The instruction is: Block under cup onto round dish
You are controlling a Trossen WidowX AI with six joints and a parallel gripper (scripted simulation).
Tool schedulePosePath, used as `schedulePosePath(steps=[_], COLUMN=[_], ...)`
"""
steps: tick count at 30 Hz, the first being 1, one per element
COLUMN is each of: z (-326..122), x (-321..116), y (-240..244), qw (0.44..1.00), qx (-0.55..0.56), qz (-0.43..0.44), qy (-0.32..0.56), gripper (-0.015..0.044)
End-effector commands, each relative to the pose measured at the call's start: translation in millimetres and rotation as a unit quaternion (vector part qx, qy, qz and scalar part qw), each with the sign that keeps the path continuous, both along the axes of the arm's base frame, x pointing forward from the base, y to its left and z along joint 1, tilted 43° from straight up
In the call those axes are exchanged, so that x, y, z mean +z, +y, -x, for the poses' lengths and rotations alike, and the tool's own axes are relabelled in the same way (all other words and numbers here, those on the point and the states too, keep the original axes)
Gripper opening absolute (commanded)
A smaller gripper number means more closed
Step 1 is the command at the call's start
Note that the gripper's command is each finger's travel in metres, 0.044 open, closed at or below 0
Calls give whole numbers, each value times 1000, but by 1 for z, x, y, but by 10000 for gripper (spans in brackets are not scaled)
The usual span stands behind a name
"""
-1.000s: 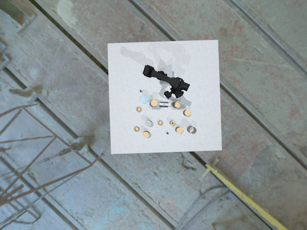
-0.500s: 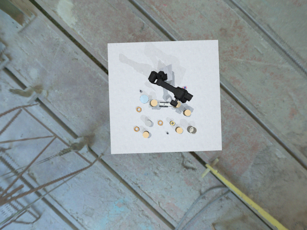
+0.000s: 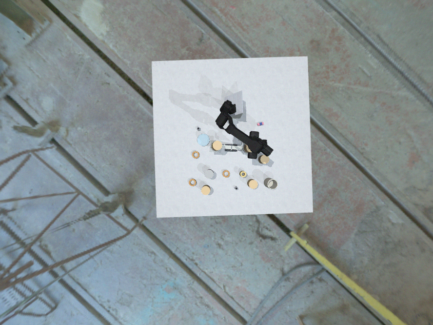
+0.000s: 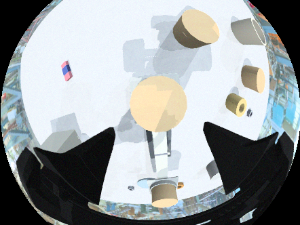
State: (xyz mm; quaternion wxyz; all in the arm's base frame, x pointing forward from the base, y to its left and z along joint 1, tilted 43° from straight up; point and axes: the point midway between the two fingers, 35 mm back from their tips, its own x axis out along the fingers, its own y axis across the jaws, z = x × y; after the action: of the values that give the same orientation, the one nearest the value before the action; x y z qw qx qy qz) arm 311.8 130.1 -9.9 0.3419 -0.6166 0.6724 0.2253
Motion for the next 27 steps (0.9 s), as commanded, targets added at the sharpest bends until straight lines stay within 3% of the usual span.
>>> schedulePosePath(steps=[1,27], z=[-4,-4], x=[-6,-37], y=[-1,-27], qw=[1000,1000], qx=[10,10], qz=[-7,-7], qy=[23,22], gripper=[440,440])
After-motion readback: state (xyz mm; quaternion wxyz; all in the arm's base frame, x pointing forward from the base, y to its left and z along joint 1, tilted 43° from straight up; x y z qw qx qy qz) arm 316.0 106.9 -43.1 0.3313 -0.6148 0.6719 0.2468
